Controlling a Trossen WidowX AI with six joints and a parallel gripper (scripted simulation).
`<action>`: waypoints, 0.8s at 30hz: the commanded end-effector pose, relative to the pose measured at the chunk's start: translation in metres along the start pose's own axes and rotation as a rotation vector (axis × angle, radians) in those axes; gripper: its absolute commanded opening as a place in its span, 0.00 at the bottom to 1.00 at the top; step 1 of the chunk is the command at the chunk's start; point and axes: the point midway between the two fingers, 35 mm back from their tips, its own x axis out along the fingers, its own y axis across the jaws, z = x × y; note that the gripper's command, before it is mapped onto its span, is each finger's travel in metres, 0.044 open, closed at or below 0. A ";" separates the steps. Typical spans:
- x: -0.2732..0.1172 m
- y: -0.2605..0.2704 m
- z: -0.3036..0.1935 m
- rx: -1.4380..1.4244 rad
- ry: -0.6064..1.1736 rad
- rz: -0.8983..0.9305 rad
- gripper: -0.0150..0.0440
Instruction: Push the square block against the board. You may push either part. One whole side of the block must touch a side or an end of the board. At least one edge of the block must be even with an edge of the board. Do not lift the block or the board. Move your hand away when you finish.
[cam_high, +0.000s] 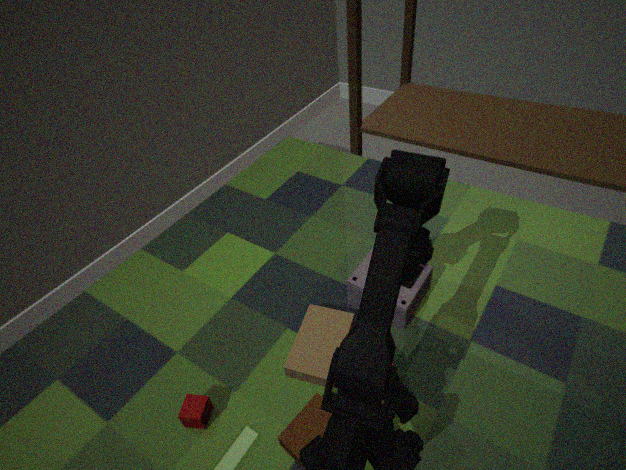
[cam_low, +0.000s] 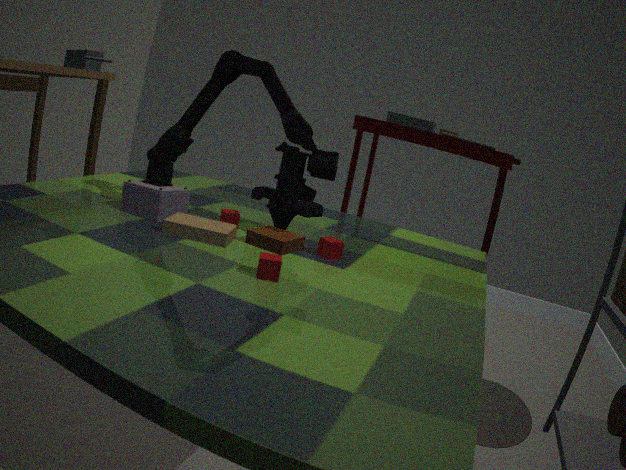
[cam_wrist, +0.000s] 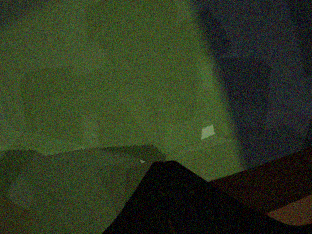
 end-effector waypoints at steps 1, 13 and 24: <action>0.001 -0.001 -0.007 -0.001 0.006 0.000 0.25; 0.001 -0.005 -0.024 -0.001 0.008 0.000 0.25; 0.001 -0.007 -0.029 -0.001 0.008 0.000 0.25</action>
